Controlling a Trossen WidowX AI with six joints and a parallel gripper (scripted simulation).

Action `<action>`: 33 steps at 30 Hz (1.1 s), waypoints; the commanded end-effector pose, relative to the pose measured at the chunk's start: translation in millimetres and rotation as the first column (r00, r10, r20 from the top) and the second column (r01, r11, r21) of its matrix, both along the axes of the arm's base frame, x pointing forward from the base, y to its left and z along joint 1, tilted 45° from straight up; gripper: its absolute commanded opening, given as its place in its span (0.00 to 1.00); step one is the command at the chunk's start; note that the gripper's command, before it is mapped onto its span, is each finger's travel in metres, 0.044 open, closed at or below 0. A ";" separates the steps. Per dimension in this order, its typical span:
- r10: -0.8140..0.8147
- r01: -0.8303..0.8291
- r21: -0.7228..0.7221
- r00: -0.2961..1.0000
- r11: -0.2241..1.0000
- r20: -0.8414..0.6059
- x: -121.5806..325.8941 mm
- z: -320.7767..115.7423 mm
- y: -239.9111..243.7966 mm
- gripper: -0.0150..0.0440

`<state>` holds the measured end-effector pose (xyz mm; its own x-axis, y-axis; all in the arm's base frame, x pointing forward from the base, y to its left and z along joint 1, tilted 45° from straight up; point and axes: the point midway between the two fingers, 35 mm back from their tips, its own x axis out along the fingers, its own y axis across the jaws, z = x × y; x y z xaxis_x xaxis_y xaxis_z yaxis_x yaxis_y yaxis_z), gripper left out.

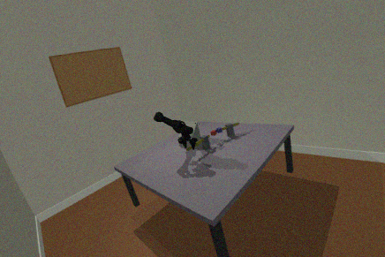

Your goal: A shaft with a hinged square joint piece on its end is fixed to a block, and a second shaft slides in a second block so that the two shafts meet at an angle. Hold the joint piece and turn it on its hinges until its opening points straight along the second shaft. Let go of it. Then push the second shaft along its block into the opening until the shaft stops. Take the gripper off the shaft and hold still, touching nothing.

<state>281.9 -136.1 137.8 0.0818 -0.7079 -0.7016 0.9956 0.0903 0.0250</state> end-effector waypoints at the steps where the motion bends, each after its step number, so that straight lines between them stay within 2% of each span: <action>1: -0.004 0.004 0.005 1.000 1.000 0.001 -0.3 -5.9 -3.3 1.00; 16: -0.004 0.004 0.003 1.000 1.000 0.001 1.1 -21.6 -18.5 1.00; 29: -0.004 0.004 0.003 1.000 1.000 0.001 1.1 -21.6 -18.5 0.43; 33: -0.004 0.004 0.003 1.000 1.000 0.001 1.1 -21.6 -18.5 0.43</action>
